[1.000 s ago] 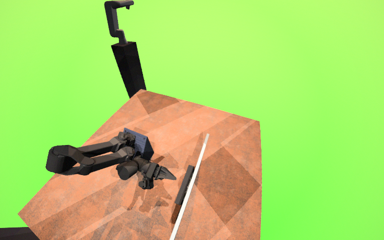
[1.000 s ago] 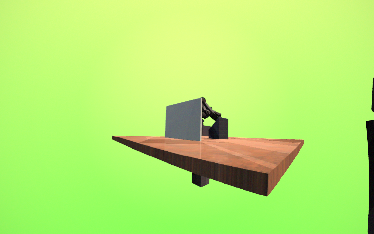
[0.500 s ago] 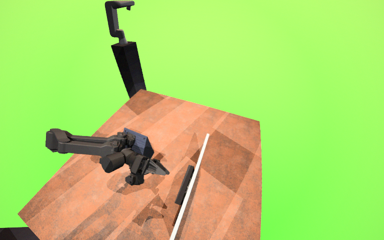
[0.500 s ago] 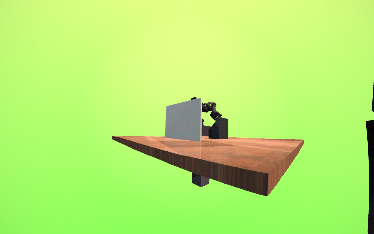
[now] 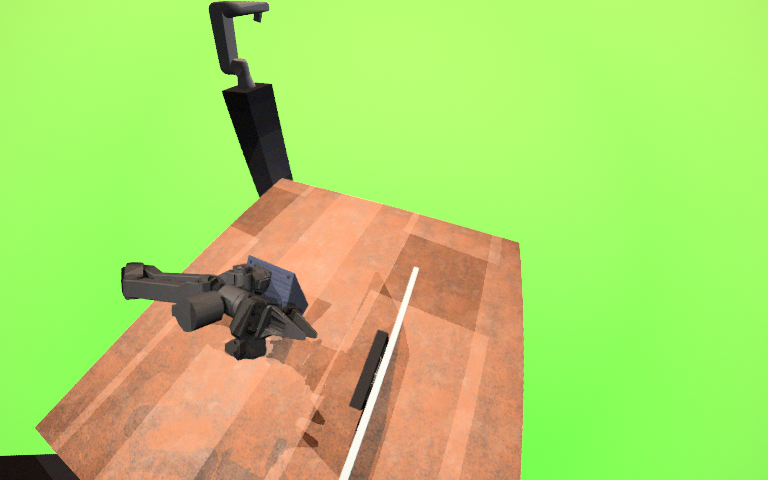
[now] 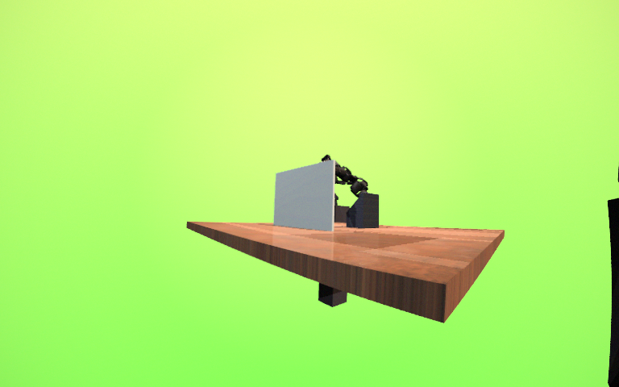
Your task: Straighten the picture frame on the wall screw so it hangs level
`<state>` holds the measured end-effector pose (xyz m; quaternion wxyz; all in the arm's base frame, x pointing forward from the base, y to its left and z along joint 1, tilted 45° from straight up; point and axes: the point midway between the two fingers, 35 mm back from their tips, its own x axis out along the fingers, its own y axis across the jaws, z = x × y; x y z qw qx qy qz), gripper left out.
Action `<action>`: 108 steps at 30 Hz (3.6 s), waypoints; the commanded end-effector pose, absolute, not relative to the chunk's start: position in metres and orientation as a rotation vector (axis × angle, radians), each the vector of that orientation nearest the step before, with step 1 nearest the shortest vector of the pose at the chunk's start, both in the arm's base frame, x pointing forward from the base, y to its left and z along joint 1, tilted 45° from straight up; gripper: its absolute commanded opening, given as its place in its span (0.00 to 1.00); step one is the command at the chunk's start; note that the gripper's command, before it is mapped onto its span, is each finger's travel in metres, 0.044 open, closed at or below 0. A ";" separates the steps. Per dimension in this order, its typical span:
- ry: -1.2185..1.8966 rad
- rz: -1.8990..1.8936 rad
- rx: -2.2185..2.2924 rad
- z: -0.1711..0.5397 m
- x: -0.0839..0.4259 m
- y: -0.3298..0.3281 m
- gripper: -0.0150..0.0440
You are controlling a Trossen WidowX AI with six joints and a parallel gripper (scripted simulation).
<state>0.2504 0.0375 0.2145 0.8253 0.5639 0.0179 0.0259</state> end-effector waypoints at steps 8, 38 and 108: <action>0.032 0.053 1.206 0.216 0.248 0.037 0.69; 0.032 0.053 1.206 0.216 0.248 0.037 0.69; 0.021 0.057 0.923 0.170 0.245 0.004 0.69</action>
